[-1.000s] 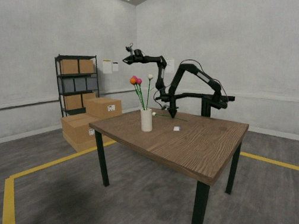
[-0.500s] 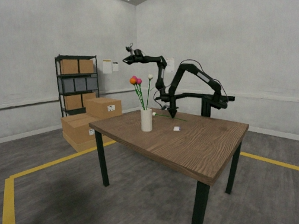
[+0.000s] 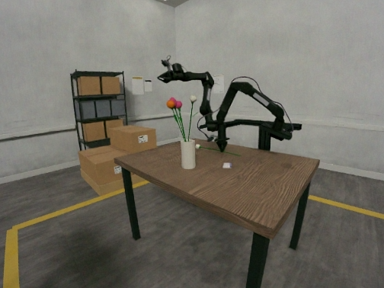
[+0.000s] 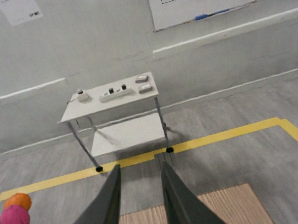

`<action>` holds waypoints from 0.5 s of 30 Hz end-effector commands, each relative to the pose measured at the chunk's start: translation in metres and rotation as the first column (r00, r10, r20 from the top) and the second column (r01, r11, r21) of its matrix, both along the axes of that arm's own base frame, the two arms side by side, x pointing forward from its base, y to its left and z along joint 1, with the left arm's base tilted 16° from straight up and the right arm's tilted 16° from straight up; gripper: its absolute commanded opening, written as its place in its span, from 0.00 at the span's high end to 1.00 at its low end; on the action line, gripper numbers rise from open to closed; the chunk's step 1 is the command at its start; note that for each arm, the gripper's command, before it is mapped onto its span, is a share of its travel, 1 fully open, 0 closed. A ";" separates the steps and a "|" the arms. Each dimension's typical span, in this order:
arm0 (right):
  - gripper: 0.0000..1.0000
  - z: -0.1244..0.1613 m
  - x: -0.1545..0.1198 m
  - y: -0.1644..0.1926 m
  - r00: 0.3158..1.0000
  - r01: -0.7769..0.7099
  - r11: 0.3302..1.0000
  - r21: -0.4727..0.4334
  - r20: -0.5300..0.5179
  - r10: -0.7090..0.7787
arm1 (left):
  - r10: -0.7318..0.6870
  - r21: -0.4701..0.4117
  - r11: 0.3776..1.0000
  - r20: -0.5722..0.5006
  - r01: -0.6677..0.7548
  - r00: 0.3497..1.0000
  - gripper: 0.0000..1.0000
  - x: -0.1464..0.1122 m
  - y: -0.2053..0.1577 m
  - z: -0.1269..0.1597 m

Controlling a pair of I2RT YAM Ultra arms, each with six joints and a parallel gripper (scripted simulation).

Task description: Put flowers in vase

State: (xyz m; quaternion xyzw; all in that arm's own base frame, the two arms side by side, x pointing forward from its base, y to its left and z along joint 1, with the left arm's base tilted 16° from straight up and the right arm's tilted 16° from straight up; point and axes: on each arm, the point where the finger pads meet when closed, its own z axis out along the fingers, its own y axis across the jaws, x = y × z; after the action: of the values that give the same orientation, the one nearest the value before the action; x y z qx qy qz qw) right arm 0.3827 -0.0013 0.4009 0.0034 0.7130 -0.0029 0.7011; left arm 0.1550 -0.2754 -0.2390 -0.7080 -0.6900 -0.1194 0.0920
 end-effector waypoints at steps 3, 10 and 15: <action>0.70 -0.002 0.004 0.001 1.000 -0.011 1.000 0.001 -0.004 0.011 | -0.013 -0.040 0.999 0.006 0.014 1.000 1.00 -0.003 -0.013 0.008; 0.70 -0.002 0.004 0.001 1.000 -0.011 1.000 0.001 -0.004 0.011 | -0.010 -0.026 1.000 0.001 0.010 1.000 1.00 -0.005 -0.016 0.026; 0.70 -0.002 0.004 0.001 1.000 -0.011 1.000 0.001 -0.004 0.011 | -0.008 -0.040 0.999 0.007 0.008 1.000 1.00 -0.003 -0.028 0.048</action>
State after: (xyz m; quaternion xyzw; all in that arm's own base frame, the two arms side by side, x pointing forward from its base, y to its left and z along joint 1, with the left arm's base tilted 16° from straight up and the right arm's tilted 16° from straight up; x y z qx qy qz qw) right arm 0.3827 -0.0013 0.4009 0.0034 0.7130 -0.0029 0.7011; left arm 0.1548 -0.2826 -0.2168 -0.7078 -0.6903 -0.1192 0.0909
